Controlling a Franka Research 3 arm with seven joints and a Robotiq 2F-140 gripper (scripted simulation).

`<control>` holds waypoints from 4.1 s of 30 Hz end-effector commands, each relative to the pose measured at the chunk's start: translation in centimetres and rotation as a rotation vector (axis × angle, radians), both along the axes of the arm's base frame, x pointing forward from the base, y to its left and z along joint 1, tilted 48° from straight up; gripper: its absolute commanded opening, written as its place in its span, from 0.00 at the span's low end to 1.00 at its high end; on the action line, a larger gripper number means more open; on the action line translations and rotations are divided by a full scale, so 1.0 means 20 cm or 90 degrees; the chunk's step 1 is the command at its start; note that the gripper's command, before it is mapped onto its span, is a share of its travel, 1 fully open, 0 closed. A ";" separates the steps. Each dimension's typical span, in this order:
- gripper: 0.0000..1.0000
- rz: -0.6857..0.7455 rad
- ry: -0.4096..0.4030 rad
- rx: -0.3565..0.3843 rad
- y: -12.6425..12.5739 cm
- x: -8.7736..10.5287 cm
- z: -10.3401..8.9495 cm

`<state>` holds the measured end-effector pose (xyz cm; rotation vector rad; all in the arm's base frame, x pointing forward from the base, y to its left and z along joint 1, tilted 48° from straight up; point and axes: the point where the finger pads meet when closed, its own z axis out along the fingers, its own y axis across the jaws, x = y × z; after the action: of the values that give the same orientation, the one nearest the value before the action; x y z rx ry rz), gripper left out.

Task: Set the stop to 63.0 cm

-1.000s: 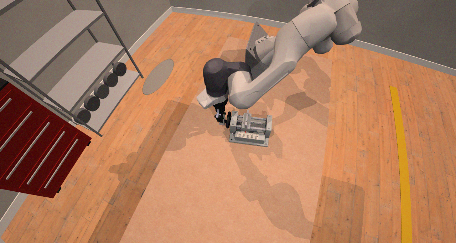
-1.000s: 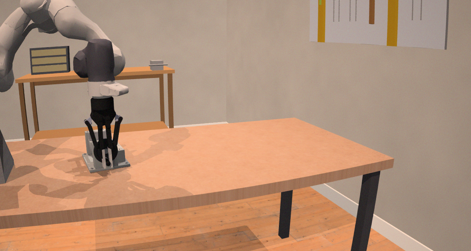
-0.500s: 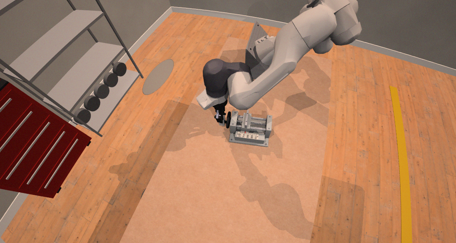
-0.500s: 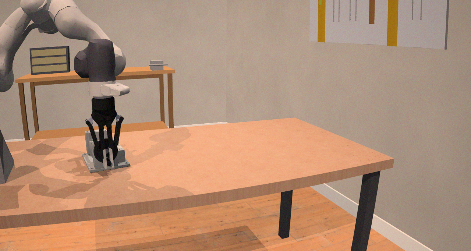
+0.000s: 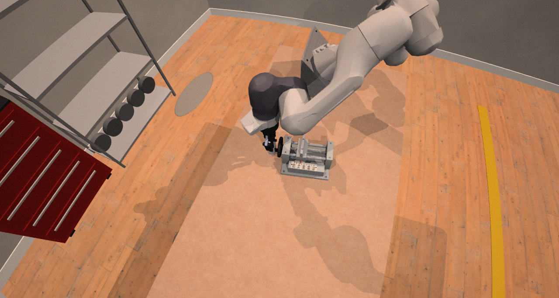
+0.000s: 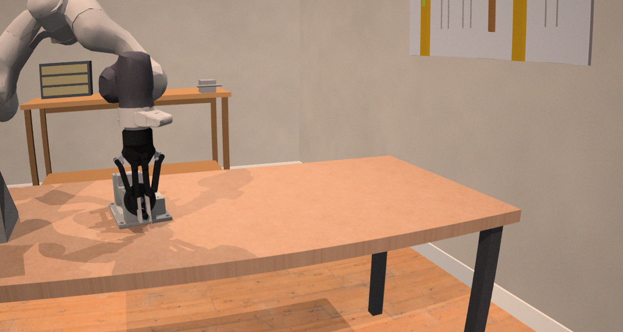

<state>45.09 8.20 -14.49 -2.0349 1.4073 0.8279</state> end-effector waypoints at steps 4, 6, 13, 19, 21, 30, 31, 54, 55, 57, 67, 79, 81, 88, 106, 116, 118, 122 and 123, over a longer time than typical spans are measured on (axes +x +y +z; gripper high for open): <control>0.04 -0.001 0.000 -0.001 0.01 0.02 0.00; 0.04 -0.001 0.000 -0.001 0.01 0.02 0.00; 0.04 -0.001 0.000 -0.001 0.01 0.02 0.00; 0.04 -0.001 0.000 -0.001 0.01 0.02 0.00; 0.04 -0.001 0.000 -0.001 0.01 0.02 0.00; 0.04 -0.001 0.000 -0.001 0.01 0.03 0.00; 0.04 -0.001 0.000 -0.001 0.01 0.03 0.00; 0.04 -0.001 0.000 -0.001 0.01 0.03 0.00; 0.04 -0.001 0.000 -0.001 0.01 0.03 0.00; 0.04 -0.001 0.000 -0.001 0.01 0.03 0.00; 0.04 -0.001 0.000 -0.001 0.01 0.03 0.00; 0.04 -0.001 0.000 -0.001 0.01 0.03 0.00; 0.04 -0.001 0.000 -0.001 0.01 0.03 0.00; 0.33 -0.001 0.000 -0.001 0.01 0.03 0.00; 0.33 -0.001 0.000 -0.001 0.01 0.03 0.00; 0.33 -0.001 0.000 -0.001 0.00 0.03 0.01; 0.33 -0.001 0.000 -0.001 -0.01 0.04 0.03; 0.33 -0.001 0.000 -0.001 -0.18 0.08 0.18; 0.33 -0.001 0.000 -0.001 -0.23 0.09 0.23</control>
<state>46.26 6.22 -12.43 -2.0449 1.3993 0.8166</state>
